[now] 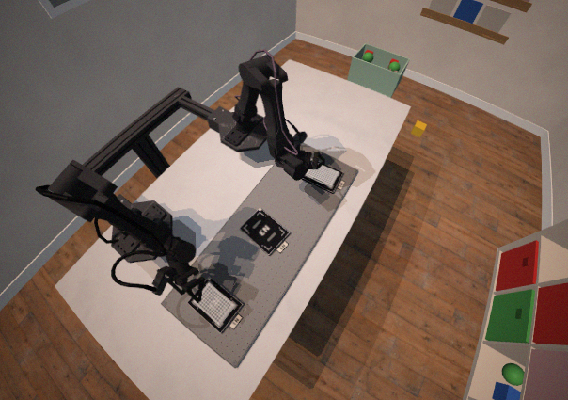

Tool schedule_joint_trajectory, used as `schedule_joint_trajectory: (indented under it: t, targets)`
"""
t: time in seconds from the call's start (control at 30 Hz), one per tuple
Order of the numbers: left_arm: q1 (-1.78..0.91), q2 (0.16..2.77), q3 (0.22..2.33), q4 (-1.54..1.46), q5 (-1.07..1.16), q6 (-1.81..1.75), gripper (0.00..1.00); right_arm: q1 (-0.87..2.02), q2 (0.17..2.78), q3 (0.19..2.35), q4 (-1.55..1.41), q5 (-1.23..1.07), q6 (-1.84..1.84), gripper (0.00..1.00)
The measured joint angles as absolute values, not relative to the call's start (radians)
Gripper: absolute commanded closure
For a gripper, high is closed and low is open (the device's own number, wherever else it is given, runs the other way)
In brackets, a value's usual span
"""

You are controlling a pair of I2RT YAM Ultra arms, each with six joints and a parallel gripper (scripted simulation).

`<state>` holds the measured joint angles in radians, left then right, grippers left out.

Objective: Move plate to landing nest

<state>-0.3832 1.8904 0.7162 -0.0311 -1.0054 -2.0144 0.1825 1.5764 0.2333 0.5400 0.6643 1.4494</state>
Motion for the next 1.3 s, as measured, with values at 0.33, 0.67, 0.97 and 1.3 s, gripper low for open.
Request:
schedule_joint_trajectory:
  t: [0.33, 0.67, 0.97, 1.3]
  targets:
    - [-0.383, 1.89, 0.716, -0.031, -1.005, -2.013, 0.0, 0.179, 1.592, 0.224, 0.611, 0.662, 1.437, 0.0]
    - [-0.383, 1.89, 0.716, -0.031, -1.005, -2.013, 0.0, 0.179, 1.592, 0.224, 0.621, 0.662, 1.436, 0.0]
    - [-0.4, 1.89, 0.716, 0.002, -0.974, -1.93, 0.0, 0.174, 1.597, 0.227, 0.58, 0.619, 1.351, 0.0]
    - [-0.537, 1.891, 0.716, 0.138, -0.843, -1.631, 0.0, 0.128, 1.663, 0.361, 0.406, 0.486, 1.074, 0.0]
